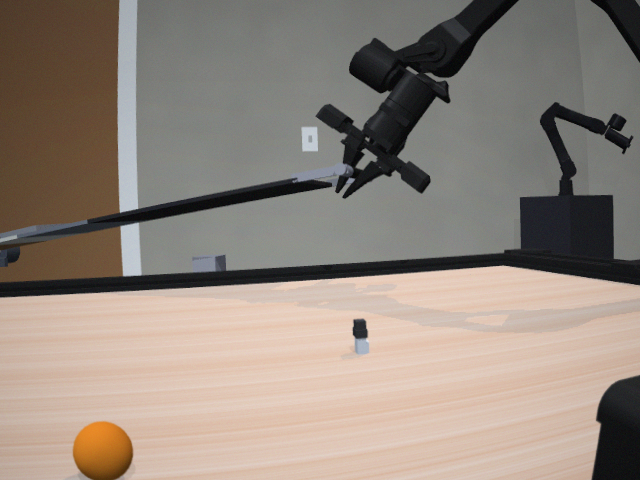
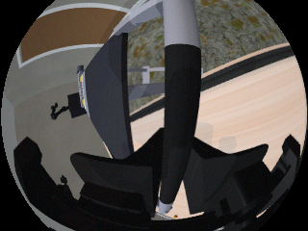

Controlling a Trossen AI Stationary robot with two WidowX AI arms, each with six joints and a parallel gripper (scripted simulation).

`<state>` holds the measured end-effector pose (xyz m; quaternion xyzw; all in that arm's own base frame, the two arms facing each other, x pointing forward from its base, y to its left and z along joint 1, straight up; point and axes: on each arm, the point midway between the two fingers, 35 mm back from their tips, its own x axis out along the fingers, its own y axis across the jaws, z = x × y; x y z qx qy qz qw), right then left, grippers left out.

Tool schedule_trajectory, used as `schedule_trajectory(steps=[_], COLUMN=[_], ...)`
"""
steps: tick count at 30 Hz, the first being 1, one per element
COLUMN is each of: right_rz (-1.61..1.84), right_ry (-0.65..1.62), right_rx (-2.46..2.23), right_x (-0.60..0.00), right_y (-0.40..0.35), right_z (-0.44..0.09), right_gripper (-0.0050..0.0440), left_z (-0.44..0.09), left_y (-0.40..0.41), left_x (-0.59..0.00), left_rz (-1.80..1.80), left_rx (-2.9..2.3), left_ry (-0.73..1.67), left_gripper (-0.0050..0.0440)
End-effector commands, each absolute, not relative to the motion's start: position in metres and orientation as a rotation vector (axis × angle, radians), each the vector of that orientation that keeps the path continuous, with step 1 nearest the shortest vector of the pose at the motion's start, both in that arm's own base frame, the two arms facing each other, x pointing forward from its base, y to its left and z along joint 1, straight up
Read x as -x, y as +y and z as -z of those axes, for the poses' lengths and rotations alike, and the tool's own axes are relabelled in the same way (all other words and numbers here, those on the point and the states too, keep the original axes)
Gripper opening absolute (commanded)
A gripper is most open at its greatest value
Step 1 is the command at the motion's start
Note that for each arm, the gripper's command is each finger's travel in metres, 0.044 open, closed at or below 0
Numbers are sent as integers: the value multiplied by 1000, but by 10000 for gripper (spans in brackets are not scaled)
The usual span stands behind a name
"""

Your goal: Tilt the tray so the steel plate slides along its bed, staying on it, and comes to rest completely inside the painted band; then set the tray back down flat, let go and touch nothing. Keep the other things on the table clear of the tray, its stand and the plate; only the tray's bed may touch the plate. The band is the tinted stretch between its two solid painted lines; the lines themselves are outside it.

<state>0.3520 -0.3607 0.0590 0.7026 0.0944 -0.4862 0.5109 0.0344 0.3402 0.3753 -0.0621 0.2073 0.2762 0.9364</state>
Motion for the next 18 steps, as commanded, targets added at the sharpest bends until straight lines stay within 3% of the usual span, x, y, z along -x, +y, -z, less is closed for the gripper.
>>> schedule_trajectory(steps=[1, 18], right_rz=[1157, 1136], right_ry=[201, 177], right_rx=[-1685, -1683], right_x=[-350, -353], right_y=[-362, -364], right_z=[-80, -101], right_gripper=[0, 0], left_z=[-376, -376], left_y=[340, 340], left_x=[-35, -35], left_rz=[-564, -564], left_rx=[125, 125], left_ry=[424, 424], left_gripper=[440, 440])
